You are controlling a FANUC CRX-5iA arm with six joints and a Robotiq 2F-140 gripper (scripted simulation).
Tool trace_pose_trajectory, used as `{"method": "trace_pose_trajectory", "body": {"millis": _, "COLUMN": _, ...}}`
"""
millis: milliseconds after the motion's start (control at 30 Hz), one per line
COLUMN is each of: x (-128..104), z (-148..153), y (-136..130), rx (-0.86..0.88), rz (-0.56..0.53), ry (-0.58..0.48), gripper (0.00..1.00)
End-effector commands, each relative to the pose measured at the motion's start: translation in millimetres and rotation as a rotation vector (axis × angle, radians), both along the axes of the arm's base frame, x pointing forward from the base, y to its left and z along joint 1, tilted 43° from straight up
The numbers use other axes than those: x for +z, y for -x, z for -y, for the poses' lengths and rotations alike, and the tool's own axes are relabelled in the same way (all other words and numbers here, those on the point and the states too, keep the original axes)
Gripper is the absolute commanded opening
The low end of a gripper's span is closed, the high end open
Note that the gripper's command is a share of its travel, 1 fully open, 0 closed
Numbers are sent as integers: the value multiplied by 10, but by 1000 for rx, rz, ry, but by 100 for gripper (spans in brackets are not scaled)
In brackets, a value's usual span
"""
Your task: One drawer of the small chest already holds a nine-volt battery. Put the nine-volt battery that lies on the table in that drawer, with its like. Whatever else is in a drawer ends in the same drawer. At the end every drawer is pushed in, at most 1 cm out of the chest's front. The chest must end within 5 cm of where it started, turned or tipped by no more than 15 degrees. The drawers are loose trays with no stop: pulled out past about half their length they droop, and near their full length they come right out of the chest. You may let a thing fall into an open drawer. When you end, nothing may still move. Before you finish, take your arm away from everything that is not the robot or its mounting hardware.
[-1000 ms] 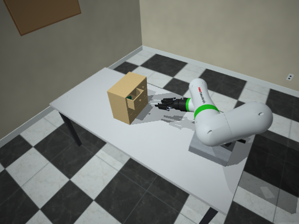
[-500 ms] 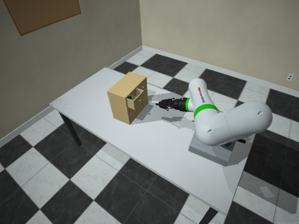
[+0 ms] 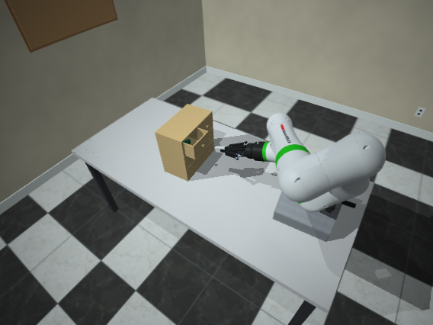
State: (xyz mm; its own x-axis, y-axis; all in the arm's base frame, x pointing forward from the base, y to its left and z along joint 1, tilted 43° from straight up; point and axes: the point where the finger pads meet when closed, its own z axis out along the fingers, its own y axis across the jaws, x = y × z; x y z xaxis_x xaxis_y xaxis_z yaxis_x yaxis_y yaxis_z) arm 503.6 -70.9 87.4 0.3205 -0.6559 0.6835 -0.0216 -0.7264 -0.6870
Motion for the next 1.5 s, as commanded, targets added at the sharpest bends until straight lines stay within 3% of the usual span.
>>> {"method": "trace_pose_trajectory", "body": {"millis": 0, "x": -21, "z": -12, "y": -117, "rx": -1, "rz": 1, "ry": 1, "gripper": 0}}
{"method": "trace_pose_trajectory", "body": {"millis": 267, "x": -62, "z": -45, "y": -301, "rx": -1, "rz": 1, "ry": 1, "gripper": 0}}
{"method": "trace_pose_trajectory", "body": {"millis": 1467, "x": -67, "z": -49, "y": -329, "rx": -1, "rz": 1, "ry": 1, "gripper": 0}}
